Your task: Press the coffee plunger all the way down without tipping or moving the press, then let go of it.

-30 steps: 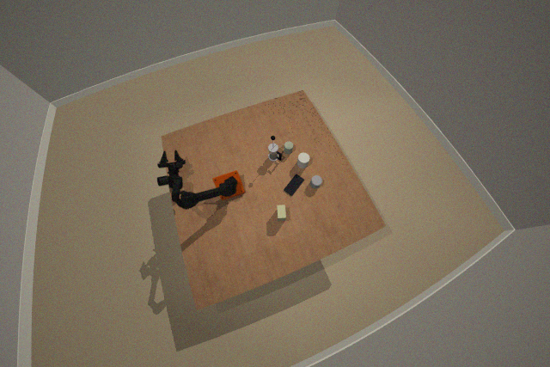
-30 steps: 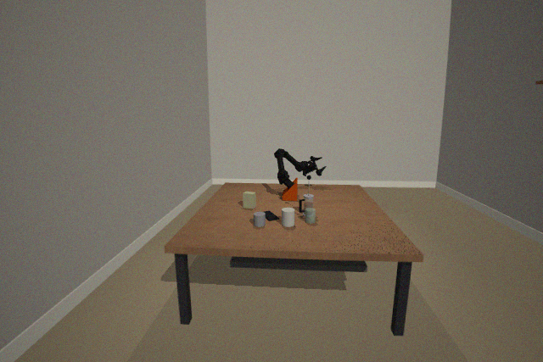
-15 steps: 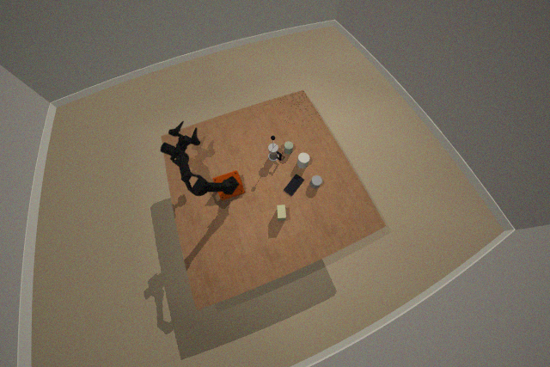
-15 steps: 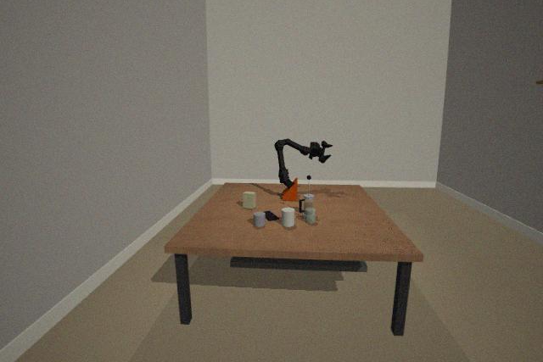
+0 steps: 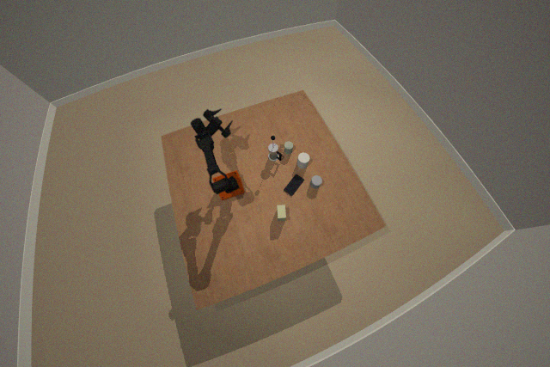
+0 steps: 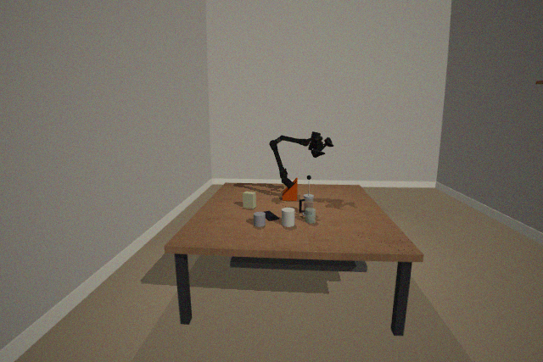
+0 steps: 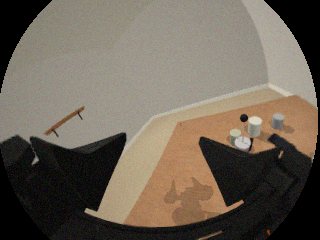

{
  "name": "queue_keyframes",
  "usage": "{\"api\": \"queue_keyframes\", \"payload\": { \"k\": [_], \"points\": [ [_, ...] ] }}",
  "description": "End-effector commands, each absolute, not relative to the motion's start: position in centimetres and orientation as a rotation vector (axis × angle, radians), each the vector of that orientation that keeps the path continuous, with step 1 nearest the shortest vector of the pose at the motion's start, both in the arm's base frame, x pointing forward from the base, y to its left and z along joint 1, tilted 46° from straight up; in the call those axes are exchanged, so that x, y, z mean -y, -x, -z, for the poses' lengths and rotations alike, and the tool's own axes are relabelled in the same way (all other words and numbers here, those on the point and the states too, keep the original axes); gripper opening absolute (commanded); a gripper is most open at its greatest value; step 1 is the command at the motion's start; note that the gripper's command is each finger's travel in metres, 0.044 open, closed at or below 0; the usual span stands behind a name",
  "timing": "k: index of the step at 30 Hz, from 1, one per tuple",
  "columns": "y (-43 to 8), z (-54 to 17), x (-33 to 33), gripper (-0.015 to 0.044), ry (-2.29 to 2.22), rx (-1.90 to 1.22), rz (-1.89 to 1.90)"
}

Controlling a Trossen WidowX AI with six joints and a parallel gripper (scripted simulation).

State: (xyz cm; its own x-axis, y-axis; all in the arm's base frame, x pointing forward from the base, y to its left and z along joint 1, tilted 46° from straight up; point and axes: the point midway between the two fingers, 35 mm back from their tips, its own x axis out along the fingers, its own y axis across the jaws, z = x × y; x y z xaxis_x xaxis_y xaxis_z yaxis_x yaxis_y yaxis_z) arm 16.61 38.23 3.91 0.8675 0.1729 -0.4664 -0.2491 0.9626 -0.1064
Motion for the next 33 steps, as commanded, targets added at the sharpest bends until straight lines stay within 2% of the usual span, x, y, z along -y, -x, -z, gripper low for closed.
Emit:
{"api": "queue_keyframes", "payload": {
  "k": [1, 8, 13, 25, 33],
  "points": [
    [-22.4, -5.5, -34.3, 0.0440, 0.320, -0.514, -0.128],
    [-30.0, -8.4, -26.3, 0.0440, 0.591, -0.603, 0.001],
    [-33.4, -10.3, -20.0, 0.0440, 0.759, -0.693, 0.068],
    [-32.8, -6.0, -15.3, 0.0440, 0.787, -0.713, 0.062],
    [-33.1, -5.9, -15.1, 0.0440, 0.787, -0.712, 0.064]
  ]
}}
